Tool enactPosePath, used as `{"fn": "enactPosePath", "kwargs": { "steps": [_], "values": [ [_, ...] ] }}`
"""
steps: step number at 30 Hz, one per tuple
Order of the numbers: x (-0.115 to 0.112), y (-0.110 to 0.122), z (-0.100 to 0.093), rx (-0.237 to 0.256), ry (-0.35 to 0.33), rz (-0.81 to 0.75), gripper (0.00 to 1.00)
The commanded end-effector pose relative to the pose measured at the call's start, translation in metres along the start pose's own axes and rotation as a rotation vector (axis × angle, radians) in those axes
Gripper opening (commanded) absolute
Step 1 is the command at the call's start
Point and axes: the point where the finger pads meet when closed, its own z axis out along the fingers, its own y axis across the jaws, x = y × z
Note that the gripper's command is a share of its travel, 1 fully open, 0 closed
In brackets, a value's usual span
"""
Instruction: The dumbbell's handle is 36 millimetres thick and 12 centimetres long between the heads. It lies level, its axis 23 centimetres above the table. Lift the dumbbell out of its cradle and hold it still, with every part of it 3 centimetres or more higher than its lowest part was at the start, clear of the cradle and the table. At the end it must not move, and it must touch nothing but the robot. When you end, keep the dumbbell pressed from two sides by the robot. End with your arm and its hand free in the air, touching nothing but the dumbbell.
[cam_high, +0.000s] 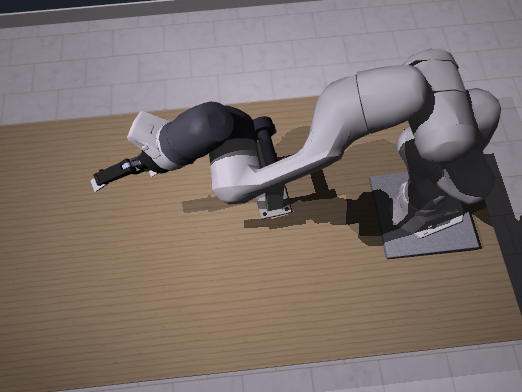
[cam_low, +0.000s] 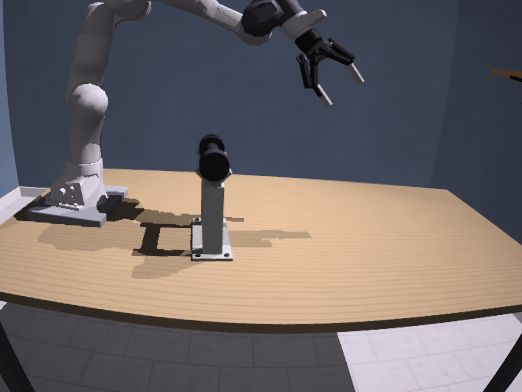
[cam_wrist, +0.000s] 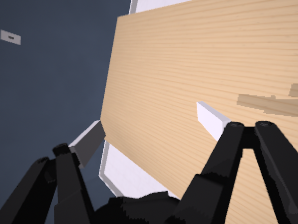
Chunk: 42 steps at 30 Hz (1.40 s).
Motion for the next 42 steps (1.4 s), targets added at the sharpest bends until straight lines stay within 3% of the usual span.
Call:
{"fn": "enactPosePath", "kwargs": {
  "steps": [1,3,4,7,8,11,12,16,17,20,21,23,24,27,28,30,31,33,36,42],
  "values": [
    [0.009,0.057,-0.012,-0.119,-0.028,0.044,1.0],
    [0.009,0.057,-0.012,-0.119,-0.028,0.044,1.0],
    [0.019,0.094,-0.024,-0.183,-0.054,0.078,1.0],
    [0.019,0.094,-0.024,-0.183,-0.054,0.078,1.0],
    [0.025,0.13,-0.036,-0.244,-0.082,0.11,1.0],
    [0.025,0.13,-0.036,-0.244,-0.082,0.11,1.0],
    [0.027,0.164,-0.049,-0.301,-0.112,0.138,1.0],
    [0.027,0.164,-0.049,-0.301,-0.112,0.138,1.0],
    [0.028,0.197,-0.061,-0.354,-0.141,0.163,1.0],
    [0.028,0.197,-0.061,-0.354,-0.141,0.163,1.0],
    [0.026,0.226,-0.074,-0.401,-0.171,0.184,1.0],
    [0.026,0.226,-0.074,-0.401,-0.171,0.184,1.0],
    [0.023,0.253,-0.085,-0.444,-0.199,0.201,1.0],
    [0.023,0.253,-0.085,-0.444,-0.199,0.201,1.0],
    [0.019,0.277,-0.096,-0.482,-0.225,0.216,1.0],
    [0.019,0.277,-0.096,-0.482,-0.225,0.216,1.0],
    [0.014,0.297,-0.105,-0.515,-0.249,0.227,1.0],
    [0.014,0.297,-0.105,-0.515,-0.249,0.227,1.0],
    [0.006,0.329,-0.12,-0.566,-0.287,0.242,1.0],
    [-0.003,0.359,-0.136,-0.614,-0.326,0.253,1.0]
  ]
}}
